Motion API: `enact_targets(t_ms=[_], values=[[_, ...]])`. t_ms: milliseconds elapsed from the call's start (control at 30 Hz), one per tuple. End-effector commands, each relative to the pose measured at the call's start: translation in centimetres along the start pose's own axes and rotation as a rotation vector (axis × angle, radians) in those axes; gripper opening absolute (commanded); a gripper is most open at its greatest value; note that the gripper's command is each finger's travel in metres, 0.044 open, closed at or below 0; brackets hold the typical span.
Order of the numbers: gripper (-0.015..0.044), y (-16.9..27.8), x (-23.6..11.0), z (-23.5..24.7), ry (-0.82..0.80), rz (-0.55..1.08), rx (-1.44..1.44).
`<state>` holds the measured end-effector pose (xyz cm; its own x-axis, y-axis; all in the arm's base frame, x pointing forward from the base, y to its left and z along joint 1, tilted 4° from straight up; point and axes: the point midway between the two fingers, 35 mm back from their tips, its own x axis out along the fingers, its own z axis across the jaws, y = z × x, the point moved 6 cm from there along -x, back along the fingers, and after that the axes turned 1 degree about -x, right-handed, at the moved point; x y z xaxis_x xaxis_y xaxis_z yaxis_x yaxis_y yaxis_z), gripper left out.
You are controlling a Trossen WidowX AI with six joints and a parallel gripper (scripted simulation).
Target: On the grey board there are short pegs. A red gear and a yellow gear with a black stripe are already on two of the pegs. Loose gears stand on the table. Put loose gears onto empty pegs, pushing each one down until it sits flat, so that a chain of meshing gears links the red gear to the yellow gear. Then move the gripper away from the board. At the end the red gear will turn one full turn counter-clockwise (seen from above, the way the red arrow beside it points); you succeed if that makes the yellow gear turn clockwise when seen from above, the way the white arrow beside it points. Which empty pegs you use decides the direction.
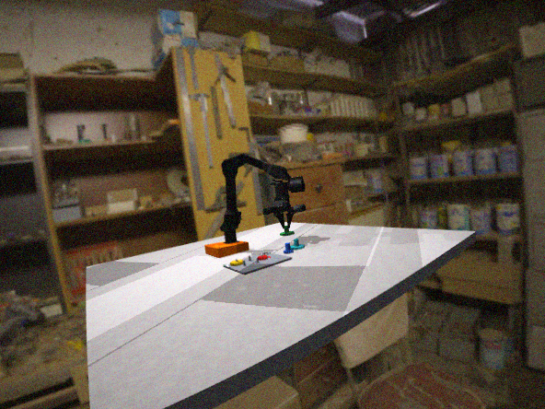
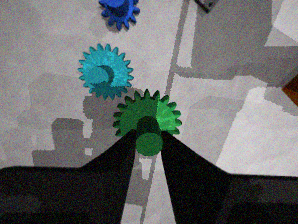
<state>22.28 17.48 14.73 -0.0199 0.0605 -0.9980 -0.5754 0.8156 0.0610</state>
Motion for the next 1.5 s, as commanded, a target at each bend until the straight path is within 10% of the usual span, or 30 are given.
enact_targets(t_ms=[0, 1467], values=[[0.0000, 0.1, -1.0, 0.2, -0.005, 0.006, -0.005], [0.0000, -1.1, -8.5, 0.0, -0.005, 0.004, -0.005]])
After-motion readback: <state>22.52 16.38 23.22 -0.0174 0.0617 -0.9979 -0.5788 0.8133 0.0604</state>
